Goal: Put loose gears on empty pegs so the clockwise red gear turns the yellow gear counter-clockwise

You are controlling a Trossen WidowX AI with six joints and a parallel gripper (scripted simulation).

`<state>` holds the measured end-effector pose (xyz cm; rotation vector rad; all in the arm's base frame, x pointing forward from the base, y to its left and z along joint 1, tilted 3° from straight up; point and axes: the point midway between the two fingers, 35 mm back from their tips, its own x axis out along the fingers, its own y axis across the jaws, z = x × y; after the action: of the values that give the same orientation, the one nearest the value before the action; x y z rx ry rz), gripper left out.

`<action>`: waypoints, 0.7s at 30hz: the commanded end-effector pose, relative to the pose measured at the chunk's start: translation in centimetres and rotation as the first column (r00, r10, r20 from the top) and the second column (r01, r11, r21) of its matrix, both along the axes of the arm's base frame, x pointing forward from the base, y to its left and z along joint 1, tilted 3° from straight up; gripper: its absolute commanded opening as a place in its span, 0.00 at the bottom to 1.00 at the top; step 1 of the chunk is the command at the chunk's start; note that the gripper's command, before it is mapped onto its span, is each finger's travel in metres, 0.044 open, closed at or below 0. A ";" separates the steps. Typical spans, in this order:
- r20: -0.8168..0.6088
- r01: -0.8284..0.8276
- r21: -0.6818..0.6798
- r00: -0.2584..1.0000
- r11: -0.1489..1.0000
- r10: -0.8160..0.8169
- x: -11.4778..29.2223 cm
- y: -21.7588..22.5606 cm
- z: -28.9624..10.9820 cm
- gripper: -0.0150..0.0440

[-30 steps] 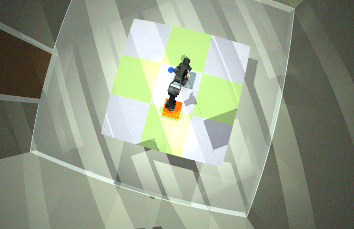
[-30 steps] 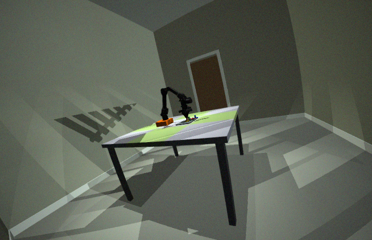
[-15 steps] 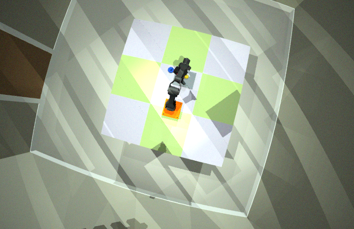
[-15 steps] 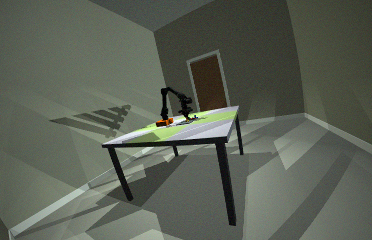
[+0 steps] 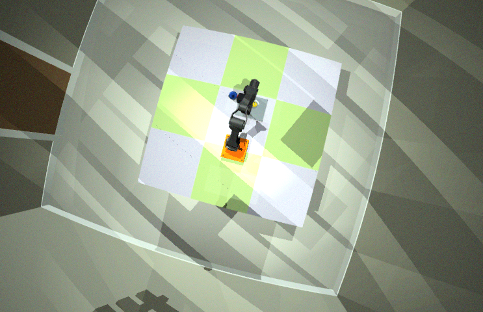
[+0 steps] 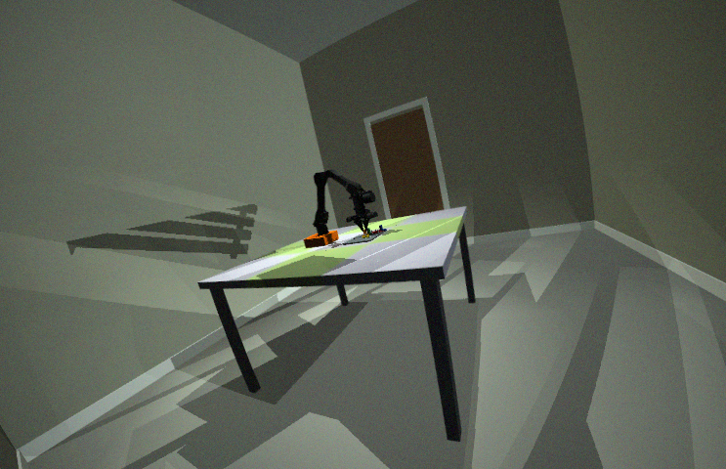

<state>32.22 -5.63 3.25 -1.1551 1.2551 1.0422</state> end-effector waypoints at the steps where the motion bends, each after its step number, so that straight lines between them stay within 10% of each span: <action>1: 0.003 0.053 0.001 0.999 0.999 -0.053 0.0 0.0 0.1 0.49; 14: 0.008 0.196 0.011 0.980 0.980 -0.197 -0.3 0.1 4.9 0.49; 21: 0.006 0.172 0.011 0.985 0.985 -0.172 -1.0 0.4 9.2 0.80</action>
<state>31.25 -5.27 10.24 -1.0089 1.3359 0.9290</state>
